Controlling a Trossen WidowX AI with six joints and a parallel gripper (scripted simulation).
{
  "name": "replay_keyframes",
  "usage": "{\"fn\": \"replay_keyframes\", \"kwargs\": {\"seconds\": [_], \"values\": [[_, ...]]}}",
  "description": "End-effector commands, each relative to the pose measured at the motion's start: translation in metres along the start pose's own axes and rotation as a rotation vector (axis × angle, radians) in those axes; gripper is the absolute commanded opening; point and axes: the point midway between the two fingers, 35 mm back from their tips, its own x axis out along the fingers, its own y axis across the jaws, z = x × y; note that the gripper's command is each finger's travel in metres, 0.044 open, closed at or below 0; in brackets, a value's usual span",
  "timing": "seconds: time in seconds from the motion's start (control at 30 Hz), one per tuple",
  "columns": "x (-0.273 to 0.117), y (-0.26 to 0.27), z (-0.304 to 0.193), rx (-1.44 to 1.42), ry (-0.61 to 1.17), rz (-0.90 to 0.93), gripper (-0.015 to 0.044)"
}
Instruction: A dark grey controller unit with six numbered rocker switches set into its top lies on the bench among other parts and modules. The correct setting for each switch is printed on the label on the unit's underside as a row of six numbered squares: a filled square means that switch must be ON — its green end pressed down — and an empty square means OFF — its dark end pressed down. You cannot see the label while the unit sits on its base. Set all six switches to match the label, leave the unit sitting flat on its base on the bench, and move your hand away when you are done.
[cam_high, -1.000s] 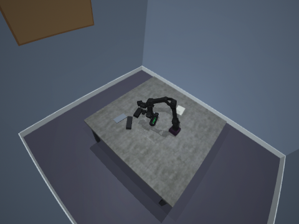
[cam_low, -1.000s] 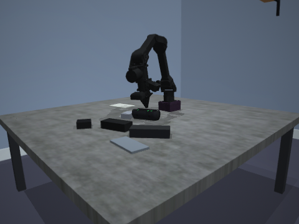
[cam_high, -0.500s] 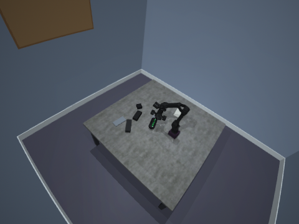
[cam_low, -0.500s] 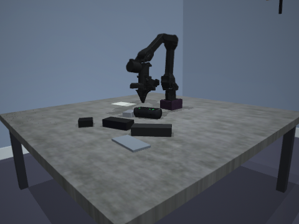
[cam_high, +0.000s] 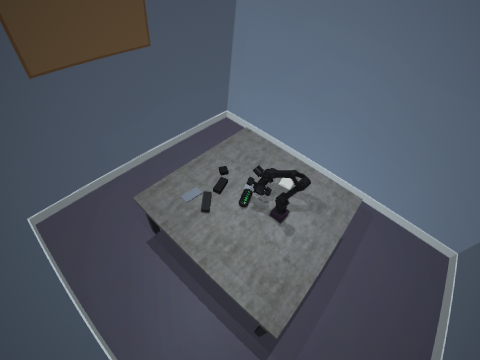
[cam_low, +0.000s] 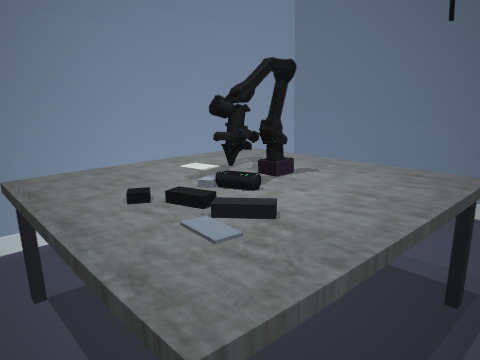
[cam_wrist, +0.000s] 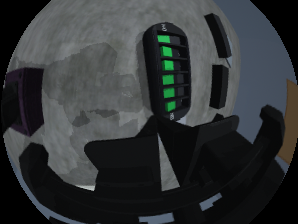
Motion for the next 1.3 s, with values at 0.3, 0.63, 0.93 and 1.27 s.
{"fn": "replay_keyframes", "kwargs": {"seconds": [0.3,0.63,0.93,1.27], "values": [[0.001,-0.039,0.019,0.02,-0.065,0.172,0.0],[0.015,-0.088,0.06,0.016,-0.069,0.412,0.0],[0.035,-0.112,0.103,-0.004,-0.012,0.585,0.0],[0.034,-0.111,0.102,-0.005,-0.02,0.579,0.0]]}}
